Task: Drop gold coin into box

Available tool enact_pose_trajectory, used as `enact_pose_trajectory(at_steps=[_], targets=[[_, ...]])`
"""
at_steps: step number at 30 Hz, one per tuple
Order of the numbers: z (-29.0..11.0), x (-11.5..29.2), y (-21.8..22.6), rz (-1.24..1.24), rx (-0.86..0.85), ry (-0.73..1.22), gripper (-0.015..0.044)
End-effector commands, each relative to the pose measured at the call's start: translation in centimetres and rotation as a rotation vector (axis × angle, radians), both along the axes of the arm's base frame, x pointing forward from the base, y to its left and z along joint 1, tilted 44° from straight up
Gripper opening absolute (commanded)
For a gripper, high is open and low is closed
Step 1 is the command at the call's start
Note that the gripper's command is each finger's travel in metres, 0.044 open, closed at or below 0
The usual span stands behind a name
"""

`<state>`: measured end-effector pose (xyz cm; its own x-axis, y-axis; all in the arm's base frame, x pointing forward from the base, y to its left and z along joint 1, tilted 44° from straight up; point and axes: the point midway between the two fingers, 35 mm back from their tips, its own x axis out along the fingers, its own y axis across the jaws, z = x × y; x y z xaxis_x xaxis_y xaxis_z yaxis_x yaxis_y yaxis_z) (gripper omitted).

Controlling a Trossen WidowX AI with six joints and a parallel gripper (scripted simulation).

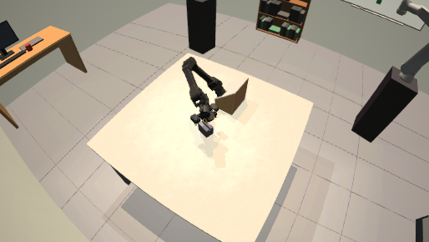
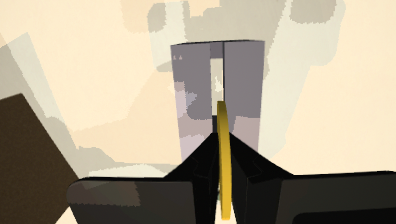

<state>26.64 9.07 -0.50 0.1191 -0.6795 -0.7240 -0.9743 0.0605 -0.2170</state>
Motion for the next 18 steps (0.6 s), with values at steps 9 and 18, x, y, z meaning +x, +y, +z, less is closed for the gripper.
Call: enact_pose_trajectory(at_steps=[9, 18], targets=[[-0.32, 0.25, 0.69, -0.009, 0.0, -0.008, 0.0], [-0.36, 0.14, 0.51, -0.004, -0.004, -0.004, 0.0]])
